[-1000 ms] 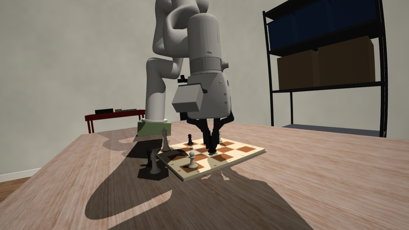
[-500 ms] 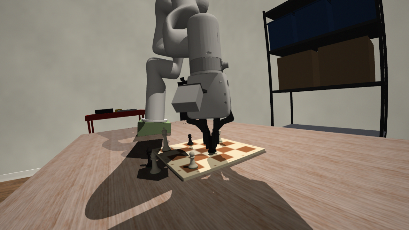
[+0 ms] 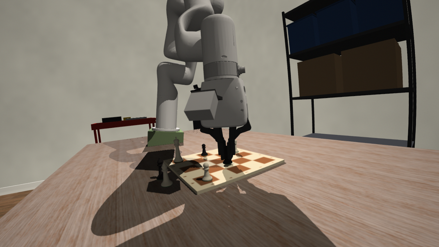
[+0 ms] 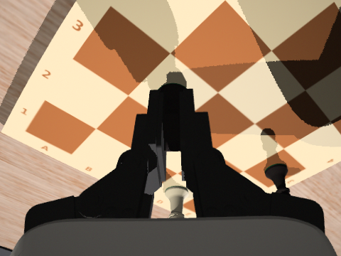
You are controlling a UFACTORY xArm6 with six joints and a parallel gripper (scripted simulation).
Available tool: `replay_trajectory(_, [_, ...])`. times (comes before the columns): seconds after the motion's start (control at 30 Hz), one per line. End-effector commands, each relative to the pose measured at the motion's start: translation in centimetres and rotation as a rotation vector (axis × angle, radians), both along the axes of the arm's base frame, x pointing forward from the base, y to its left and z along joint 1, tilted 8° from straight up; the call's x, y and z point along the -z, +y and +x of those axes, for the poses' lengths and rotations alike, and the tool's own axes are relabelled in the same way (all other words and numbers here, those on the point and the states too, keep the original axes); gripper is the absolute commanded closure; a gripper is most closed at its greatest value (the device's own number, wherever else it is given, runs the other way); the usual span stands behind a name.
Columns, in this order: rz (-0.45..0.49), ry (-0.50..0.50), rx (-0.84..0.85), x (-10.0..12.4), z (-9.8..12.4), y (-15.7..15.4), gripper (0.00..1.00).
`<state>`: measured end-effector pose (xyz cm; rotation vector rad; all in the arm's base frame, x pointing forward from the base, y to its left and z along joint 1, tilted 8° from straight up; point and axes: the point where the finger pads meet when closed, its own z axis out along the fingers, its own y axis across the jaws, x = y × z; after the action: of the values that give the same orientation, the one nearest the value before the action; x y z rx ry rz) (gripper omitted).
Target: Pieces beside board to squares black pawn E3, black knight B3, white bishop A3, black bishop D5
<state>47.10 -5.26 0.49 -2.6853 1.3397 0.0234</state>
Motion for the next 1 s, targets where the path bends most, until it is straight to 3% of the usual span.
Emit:
replay_trajectory(0.0, [-0.001, -0.004, 0.0, -0.15, 0.15, -0.04, 1.0])
replay_trajectory(0.97, [-0.001, -0.004, 0.0, 0.18, 0.17, 0.0, 1.0])
